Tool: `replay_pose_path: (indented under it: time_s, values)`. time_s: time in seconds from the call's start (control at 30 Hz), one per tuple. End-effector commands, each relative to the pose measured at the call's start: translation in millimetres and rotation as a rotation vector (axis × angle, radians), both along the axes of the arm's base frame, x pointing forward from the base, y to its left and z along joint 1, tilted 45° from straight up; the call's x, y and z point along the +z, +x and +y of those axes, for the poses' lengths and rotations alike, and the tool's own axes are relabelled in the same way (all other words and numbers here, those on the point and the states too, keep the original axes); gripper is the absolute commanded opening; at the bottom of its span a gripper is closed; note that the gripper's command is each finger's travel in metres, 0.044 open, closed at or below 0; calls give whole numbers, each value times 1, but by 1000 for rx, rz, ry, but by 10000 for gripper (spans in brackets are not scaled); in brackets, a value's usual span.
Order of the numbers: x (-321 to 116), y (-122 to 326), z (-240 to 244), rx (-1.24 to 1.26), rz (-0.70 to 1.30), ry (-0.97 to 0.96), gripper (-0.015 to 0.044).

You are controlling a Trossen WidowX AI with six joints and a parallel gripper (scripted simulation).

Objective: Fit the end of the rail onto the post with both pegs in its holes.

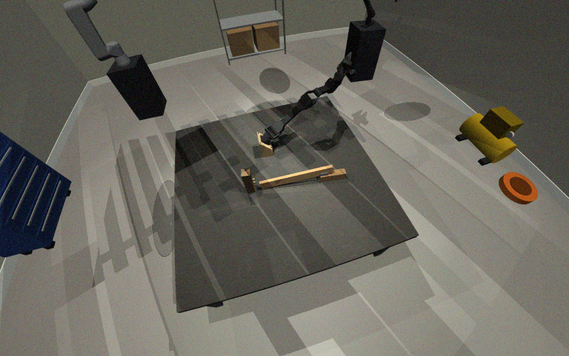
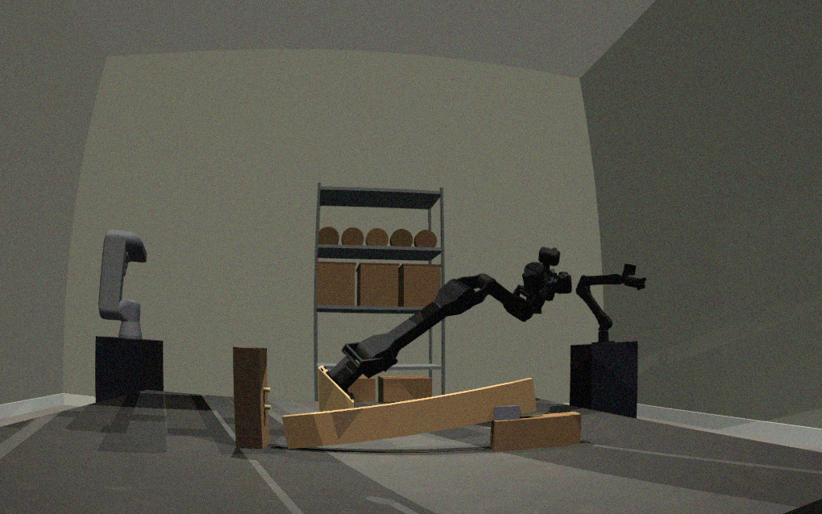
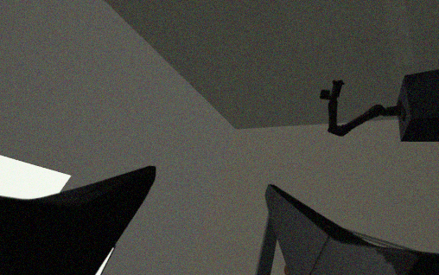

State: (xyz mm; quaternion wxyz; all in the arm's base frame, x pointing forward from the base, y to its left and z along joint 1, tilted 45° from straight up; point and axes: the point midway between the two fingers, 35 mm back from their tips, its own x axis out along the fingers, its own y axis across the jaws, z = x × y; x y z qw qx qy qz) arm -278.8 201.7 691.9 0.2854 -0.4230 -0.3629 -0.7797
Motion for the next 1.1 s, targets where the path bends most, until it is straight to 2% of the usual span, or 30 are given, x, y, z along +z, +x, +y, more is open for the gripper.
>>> replay_pose_path:
  time_s: [0.0, 0.13, 0.47, 0.73, 1.07]
  values:
    - [0, 0, 1, -5, -1, 0, 426]
    - [-5, 6, 25, -116, -23, -5, 440]
    - [-36, 58, 133, -636, -155, -27, 440]
    - [-66, 124, 203, -1006, -286, -48, 440]
    - [-108, 227, 262, -1413, -481, -86, 440]
